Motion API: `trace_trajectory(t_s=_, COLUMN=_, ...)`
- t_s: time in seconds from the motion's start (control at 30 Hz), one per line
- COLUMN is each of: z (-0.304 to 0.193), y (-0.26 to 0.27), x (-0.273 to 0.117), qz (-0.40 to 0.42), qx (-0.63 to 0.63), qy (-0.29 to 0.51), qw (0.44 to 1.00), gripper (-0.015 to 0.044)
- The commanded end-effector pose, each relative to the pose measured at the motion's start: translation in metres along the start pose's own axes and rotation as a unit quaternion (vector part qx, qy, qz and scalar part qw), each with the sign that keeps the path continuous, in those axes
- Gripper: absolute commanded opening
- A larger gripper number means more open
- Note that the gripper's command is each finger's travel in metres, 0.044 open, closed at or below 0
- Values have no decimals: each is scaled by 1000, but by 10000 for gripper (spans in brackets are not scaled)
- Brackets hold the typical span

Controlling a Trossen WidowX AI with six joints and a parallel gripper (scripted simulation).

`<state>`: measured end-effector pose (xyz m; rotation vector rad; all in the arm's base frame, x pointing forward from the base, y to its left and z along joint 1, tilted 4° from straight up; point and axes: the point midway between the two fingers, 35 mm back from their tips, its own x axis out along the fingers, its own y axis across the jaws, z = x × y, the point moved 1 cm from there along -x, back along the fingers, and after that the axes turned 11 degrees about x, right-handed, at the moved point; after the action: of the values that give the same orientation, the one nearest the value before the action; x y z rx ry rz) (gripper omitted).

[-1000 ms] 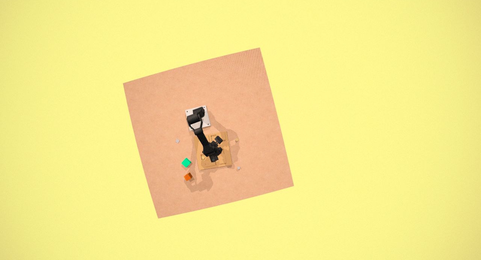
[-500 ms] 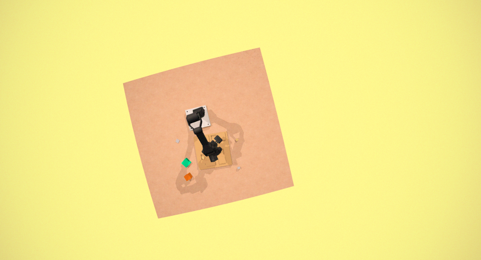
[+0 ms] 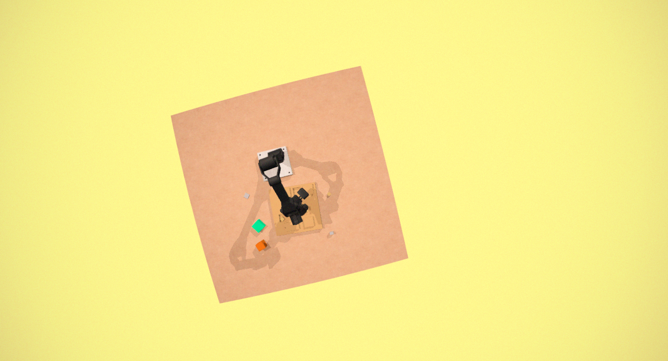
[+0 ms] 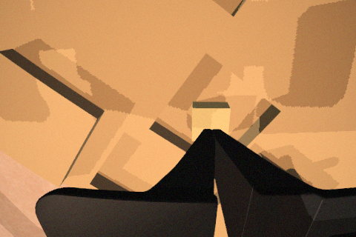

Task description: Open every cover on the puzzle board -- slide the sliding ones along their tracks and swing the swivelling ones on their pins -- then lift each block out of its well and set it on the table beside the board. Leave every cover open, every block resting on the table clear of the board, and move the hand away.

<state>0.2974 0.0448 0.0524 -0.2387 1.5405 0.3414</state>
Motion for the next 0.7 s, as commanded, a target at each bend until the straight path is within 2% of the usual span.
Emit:
trace_trajectory(t_s=0.0, z=2, y=0, x=-3, qz=-1, qx=1, qy=-5, qw=1000, gripper=0)
trace_trajectory(t_s=0.67, z=2, y=0, x=9, qz=0, qx=1, qy=-5, qw=1000, gripper=0)
